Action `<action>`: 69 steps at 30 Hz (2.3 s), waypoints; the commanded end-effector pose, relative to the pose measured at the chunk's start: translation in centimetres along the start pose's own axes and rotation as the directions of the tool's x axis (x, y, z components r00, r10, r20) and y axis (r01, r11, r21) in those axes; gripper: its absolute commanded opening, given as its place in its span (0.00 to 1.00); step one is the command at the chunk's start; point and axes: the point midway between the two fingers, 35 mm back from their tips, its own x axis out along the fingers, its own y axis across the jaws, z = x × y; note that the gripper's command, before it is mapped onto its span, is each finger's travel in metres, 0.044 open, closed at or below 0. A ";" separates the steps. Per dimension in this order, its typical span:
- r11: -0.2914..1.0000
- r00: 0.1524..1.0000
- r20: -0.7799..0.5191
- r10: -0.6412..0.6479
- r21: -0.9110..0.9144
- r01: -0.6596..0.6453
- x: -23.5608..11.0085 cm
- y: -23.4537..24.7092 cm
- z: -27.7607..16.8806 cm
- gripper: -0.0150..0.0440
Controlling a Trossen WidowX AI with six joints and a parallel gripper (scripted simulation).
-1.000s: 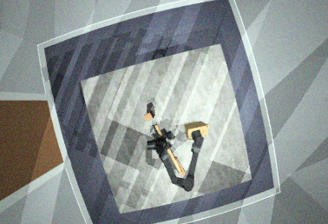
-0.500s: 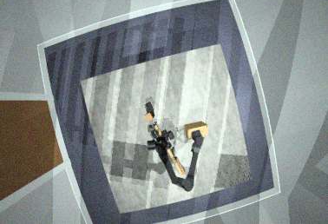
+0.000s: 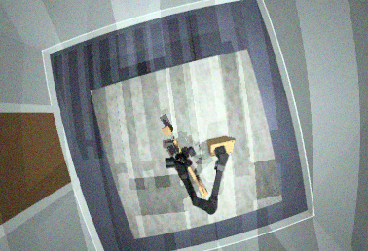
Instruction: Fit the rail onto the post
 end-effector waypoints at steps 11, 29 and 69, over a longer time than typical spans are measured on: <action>1.000 1.000 0.005 0.000 0.002 0.000 -0.6 -0.1 0.0 0.25; 1.000 1.000 0.005 0.000 0.002 0.000 -1.5 -0.4 0.0 0.25; 1.000 1.000 0.003 0.000 0.002 0.000 -3.5 -0.6 -0.1 0.25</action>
